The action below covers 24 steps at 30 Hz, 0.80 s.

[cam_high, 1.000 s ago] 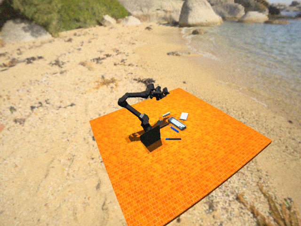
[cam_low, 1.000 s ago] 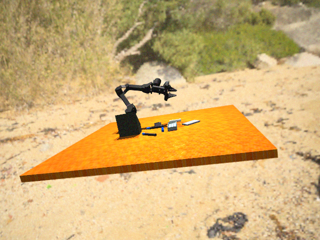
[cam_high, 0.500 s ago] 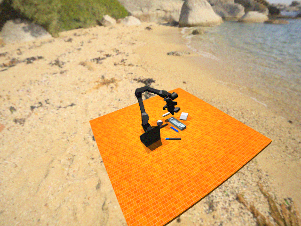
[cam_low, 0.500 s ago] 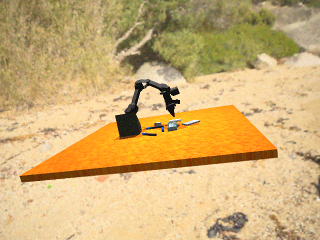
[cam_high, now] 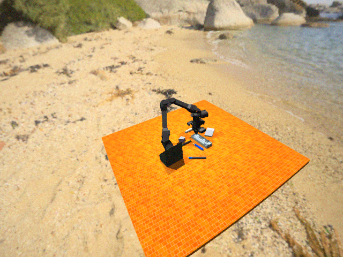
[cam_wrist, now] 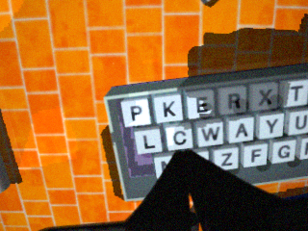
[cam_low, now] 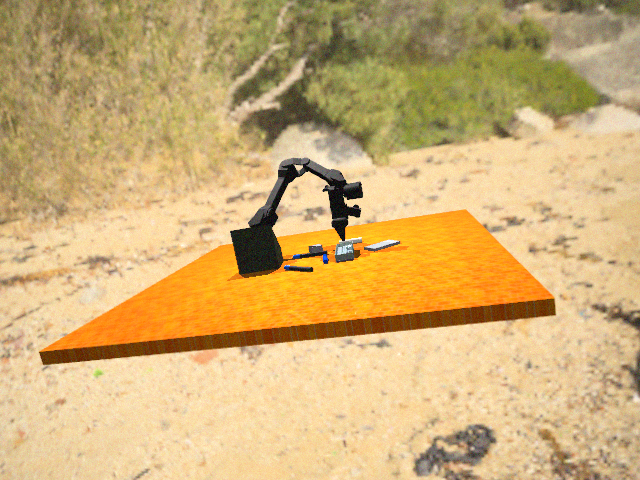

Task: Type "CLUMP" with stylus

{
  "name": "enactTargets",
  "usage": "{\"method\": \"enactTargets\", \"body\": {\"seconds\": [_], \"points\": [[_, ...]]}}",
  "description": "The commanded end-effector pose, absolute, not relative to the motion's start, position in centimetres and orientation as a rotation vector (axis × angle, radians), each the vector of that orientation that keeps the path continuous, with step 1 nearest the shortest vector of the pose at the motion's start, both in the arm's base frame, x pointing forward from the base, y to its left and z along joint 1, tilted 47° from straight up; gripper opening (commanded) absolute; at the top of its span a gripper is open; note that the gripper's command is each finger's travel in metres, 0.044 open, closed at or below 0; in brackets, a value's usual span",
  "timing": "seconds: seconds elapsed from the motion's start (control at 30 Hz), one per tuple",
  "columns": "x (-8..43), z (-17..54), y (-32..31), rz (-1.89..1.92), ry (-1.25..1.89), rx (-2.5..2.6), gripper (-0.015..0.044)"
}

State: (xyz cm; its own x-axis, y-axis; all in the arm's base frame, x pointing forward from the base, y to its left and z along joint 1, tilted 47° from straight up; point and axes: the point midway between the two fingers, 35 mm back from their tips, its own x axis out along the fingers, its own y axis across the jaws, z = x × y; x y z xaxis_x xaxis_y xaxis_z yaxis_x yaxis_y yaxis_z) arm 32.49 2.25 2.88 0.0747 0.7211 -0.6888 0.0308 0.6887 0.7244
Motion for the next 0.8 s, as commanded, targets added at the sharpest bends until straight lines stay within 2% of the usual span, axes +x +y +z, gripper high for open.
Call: {"method": "enactTargets", "body": {"seconds": [0.0, 0.1, 0.47, 0.63, 0.77], "points": [[32.6, 1.3, 0.7, 0.581, 1.419, 0.677, 0.0000], [32.3, -1.4, -1.9, 0.581, 1.418, 0.677, 0.0000], [32.3, -1.8, -2.2, 0.581, 1.418, 0.677, 0.0000], [32.1, -6.0, -6.3, 0.579, 1.418, 0.674, 0.0000], [32.1, -6.2, -6.5, 0.579, 1.418, 0.674, 0.0000]]}}
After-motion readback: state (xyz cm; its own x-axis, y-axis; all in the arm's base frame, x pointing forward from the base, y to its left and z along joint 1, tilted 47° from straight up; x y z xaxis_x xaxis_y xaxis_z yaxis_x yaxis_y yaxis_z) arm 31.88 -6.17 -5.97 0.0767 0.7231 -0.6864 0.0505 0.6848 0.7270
